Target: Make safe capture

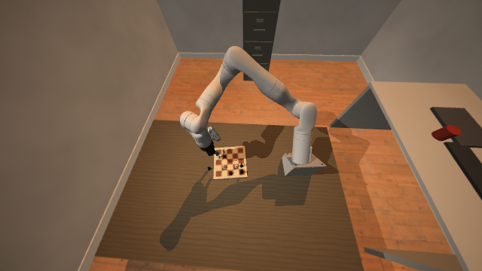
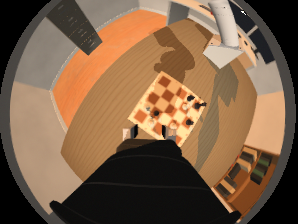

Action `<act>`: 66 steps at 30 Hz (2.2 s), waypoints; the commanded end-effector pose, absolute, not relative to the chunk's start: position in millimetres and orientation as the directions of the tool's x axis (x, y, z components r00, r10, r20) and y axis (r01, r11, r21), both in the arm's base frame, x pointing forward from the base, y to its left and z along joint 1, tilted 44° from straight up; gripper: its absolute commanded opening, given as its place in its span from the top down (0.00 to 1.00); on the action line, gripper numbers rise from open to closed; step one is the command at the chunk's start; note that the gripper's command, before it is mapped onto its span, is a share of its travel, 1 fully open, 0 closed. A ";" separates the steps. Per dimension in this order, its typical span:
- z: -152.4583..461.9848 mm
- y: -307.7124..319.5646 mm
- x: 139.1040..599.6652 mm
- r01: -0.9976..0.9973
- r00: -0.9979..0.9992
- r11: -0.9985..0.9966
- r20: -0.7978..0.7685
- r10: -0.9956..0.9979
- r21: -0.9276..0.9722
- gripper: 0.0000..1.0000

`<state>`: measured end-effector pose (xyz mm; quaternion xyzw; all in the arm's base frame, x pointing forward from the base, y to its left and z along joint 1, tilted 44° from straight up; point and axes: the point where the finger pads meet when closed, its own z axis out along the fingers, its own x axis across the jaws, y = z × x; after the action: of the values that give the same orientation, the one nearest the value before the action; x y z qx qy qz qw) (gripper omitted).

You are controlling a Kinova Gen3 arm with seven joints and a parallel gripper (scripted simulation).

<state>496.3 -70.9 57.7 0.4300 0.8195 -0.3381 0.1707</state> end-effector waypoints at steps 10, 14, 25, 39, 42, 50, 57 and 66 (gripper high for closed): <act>62.7 -68.5 494.1 0.917 -0.399 0.282 -0.640 0.657 -0.282 0.00; 63.2 -68.2 493.1 0.941 -0.338 0.239 -0.657 0.674 -0.239 0.00; 64.0 -67.8 491.7 0.970 -0.244 0.171 -0.676 0.695 -0.174 0.00; 64.4 -67.6 491.2 0.979 -0.202 0.141 -0.682 0.703 -0.144 0.00; 64.4 -67.5 491.2 0.980 -0.200 0.140 -0.683 0.703 -0.143 0.00; 64.4 -67.5 491.2 0.980 -0.200 0.140 -0.683 0.703 -0.143 0.21; 64.4 -67.5 491.2 0.980 -0.200 0.140 -0.683 0.703 -0.143 0.21; 64.4 -67.5 491.2 0.980 -0.200 0.140 -0.683 0.703 -0.143 0.21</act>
<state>490.7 -68.5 63.8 0.5868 0.7167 -0.2940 0.2357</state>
